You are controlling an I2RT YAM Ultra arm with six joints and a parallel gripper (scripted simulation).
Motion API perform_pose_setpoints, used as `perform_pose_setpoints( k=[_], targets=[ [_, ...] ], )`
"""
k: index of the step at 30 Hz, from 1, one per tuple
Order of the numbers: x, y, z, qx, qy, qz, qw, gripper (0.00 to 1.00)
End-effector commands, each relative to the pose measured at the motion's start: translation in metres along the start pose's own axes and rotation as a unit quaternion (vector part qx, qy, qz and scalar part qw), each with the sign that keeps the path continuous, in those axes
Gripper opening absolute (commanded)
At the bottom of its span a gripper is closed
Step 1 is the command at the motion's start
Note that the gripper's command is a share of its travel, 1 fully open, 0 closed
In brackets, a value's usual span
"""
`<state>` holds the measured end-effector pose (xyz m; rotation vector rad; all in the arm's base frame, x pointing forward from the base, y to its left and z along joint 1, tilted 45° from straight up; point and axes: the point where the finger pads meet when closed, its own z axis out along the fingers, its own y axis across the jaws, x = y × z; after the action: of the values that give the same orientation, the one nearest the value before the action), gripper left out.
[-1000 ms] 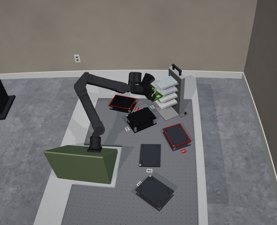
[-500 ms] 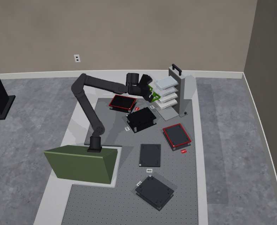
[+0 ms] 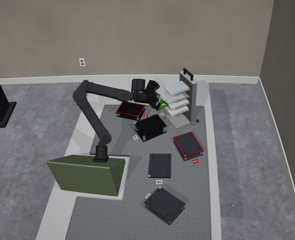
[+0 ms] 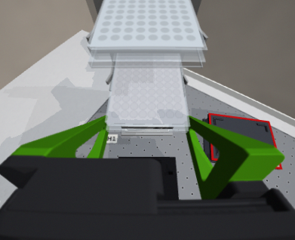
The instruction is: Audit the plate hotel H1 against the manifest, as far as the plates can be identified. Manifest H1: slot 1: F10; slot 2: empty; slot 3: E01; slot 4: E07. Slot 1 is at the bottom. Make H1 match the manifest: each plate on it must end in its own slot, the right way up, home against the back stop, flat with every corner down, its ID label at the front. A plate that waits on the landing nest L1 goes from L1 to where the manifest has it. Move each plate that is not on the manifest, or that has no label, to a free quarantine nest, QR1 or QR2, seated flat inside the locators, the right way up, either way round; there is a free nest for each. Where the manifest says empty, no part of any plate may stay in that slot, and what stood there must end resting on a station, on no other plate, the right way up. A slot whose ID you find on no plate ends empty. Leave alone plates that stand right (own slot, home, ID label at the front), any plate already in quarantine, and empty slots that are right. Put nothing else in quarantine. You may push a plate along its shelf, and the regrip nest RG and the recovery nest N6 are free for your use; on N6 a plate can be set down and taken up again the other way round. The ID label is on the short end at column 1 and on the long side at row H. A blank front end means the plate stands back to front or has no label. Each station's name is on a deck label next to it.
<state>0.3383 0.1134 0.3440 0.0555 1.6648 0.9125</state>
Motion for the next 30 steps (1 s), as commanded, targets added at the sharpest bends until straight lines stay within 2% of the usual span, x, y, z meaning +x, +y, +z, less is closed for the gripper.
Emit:
perform_pose_setpoints(
  k=[1,30],
  targets=[
    [-0.004,0.002,-0.006,0.0,-0.009,-0.003,1.0,0.86],
    [0.013,0.002,-0.035,0.0,-0.009,-0.003,1.0,0.86]
  ],
)
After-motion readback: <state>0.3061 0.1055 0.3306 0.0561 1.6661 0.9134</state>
